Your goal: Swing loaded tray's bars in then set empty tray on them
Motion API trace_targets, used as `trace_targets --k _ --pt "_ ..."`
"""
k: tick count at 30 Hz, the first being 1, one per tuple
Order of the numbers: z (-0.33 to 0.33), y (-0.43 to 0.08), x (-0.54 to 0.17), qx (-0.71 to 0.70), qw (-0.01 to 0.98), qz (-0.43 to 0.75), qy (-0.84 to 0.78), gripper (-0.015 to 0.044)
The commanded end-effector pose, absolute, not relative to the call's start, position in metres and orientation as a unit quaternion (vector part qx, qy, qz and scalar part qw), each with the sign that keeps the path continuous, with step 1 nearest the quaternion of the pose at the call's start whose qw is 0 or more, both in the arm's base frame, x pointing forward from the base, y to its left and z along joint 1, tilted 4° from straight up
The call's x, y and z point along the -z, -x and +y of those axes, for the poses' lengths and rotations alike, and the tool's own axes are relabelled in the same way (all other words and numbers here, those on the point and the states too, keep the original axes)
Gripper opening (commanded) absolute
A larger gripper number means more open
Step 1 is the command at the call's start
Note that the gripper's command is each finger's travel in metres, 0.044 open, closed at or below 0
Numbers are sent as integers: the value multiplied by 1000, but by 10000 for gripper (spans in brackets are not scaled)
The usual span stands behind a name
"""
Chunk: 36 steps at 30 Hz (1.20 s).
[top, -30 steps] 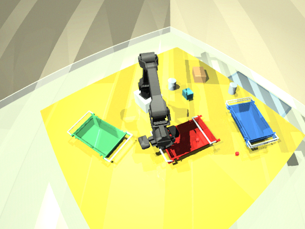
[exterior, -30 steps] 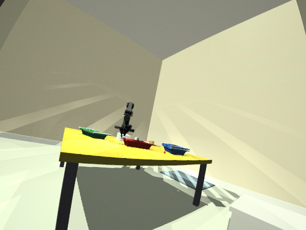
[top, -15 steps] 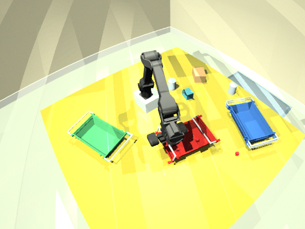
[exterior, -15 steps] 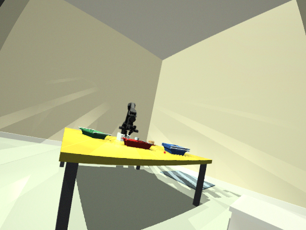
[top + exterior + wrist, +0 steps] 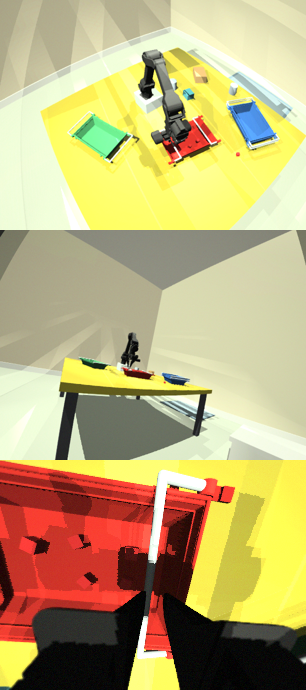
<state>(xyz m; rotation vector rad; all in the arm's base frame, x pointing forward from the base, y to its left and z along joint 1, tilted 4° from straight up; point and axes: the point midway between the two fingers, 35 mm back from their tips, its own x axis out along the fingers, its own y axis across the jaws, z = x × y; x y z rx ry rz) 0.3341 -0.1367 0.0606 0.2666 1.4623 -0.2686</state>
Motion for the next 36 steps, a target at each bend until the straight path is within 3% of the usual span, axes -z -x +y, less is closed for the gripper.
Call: trace_targets --k 1,23,26,36 --pt "-139 -333 -79 125 732 659 -120 83" --pt "-138 -335 -70 124 732 659 -121 83" --pt "-138 -335 -70 124 732 659 -121 4" --pt "-138 -335 -70 124 732 659 -121 0"
